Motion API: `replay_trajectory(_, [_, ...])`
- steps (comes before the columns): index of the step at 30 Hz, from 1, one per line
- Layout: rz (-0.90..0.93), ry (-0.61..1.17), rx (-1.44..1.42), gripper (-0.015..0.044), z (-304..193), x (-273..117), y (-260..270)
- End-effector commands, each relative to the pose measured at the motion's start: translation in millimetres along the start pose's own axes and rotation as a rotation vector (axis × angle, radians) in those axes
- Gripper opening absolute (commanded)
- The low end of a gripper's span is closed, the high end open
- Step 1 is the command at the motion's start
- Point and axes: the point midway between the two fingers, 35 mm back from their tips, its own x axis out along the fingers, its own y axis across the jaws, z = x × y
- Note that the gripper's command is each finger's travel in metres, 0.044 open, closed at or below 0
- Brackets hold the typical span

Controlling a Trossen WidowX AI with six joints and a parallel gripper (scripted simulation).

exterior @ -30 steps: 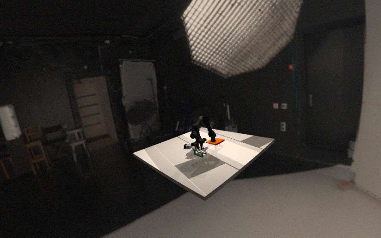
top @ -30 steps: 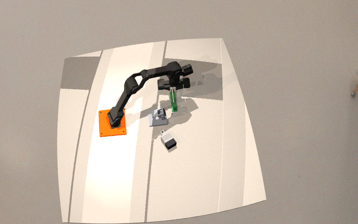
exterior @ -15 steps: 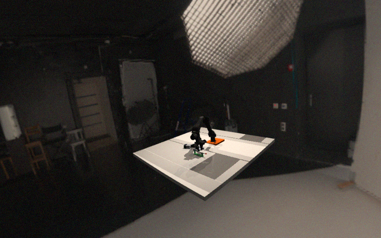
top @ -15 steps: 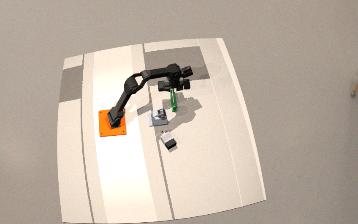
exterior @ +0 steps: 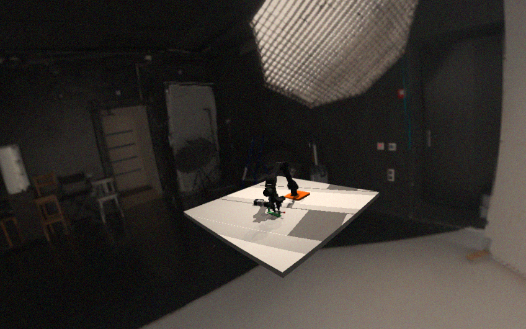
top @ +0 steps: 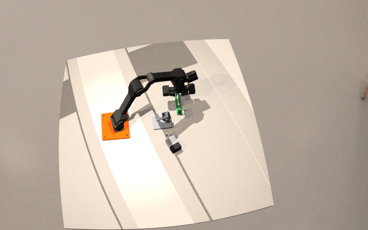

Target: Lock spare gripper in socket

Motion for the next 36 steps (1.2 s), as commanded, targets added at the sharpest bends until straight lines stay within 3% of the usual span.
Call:
replay_trajectory(1, [0.007,0.006,-0.005,0.0180,-2.5,8.2,2.1])
replay_trajectory(15, [0.007,0.006,-0.005,0.0180,-4.5,18.4,3.0])
replay_trajectory(21, [0.007,0.006,-0.005,0.0023,-4.5,18.4,3.0])
replay_trajectory(36, [0.009,0.004,-0.001,0.0000,-3.0,8.0,3.2])
